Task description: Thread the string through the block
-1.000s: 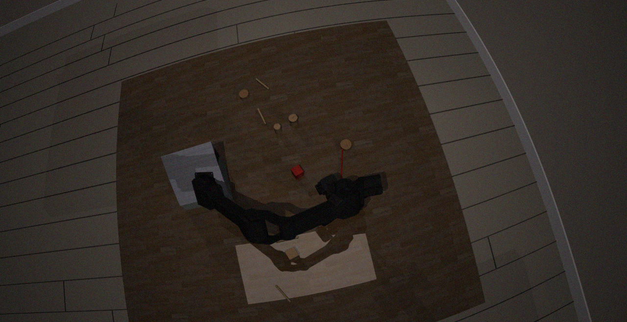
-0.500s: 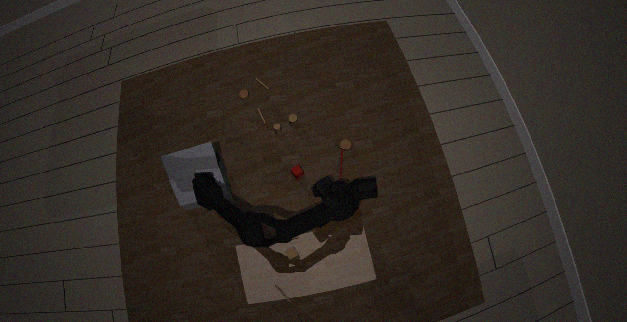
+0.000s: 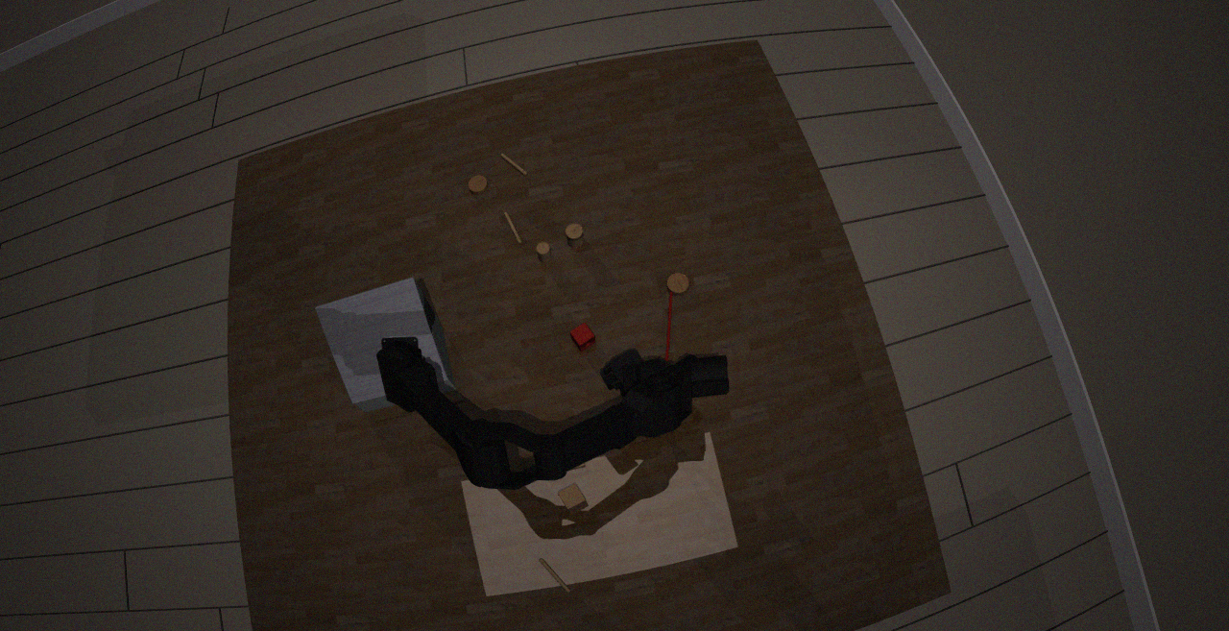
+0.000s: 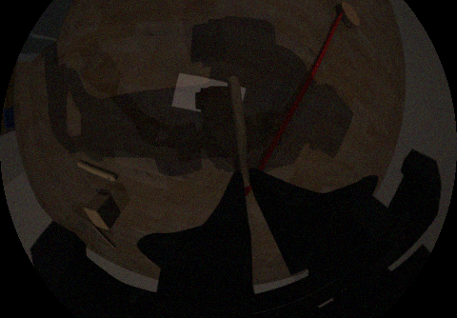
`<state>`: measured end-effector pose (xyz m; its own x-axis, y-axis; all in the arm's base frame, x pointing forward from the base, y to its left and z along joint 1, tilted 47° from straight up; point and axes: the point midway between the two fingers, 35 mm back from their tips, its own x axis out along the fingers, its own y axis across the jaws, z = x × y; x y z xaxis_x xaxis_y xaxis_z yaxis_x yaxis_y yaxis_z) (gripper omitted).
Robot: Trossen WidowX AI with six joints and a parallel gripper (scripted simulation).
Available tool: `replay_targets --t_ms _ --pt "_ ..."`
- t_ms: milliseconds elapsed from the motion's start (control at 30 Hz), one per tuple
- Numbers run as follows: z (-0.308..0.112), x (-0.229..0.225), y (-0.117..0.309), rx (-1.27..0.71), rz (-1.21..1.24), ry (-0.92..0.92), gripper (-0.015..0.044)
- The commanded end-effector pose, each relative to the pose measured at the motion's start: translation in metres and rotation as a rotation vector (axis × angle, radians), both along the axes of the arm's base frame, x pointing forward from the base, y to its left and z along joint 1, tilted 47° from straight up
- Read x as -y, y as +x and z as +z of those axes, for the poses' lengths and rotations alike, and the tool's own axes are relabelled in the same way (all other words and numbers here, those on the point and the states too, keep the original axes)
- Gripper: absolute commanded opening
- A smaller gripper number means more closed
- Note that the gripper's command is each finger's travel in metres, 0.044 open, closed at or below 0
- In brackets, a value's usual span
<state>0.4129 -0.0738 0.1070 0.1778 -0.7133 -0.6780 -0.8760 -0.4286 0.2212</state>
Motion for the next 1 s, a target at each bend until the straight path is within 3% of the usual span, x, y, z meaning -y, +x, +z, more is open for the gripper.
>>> replay_targets --t_ms 0,967 --pt "0.000 0.002 -0.003 0.004 0.004 0.004 0.0000" --pt "-0.022 -0.002 -0.020 0.005 0.004 0.002 0.0000"
